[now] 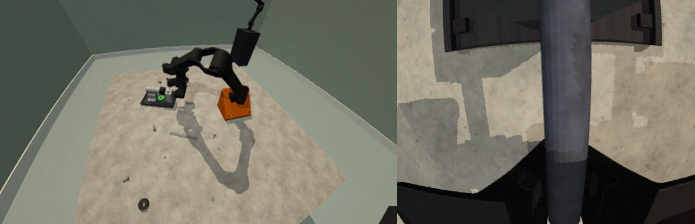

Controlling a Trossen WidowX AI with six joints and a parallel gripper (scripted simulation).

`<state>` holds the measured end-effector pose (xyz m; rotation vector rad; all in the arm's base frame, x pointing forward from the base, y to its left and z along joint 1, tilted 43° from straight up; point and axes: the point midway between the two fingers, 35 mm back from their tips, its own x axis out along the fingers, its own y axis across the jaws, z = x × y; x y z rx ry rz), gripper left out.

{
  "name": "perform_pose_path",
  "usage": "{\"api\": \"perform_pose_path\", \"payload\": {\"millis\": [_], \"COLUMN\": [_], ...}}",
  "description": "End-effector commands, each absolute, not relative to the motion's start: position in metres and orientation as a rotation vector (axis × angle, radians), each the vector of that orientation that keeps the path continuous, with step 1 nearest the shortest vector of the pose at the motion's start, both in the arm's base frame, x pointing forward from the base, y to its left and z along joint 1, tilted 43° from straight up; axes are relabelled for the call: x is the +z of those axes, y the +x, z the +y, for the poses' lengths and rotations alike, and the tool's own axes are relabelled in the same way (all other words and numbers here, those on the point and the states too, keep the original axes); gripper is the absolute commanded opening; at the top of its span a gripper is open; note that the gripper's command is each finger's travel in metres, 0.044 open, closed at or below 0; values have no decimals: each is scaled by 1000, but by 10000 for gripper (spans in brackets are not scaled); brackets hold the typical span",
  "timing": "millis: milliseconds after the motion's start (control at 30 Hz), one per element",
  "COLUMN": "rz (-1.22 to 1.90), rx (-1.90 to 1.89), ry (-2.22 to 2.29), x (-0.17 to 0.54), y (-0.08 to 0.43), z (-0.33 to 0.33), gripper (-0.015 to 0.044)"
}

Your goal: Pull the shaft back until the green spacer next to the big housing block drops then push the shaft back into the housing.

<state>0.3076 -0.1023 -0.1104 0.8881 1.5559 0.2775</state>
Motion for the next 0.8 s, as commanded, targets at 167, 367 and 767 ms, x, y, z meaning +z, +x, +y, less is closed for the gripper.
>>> {"api": "perform_pose_path", "payload": {"millis": [167,367,767], "rz": [1544,1544,1543], "rx": [275,275,275], "ry": [887,887,887], "x": [-111,-111,-112], "y": [315,317,321], "z": [-105,-106,-107], "gripper": [0,0,0]}}
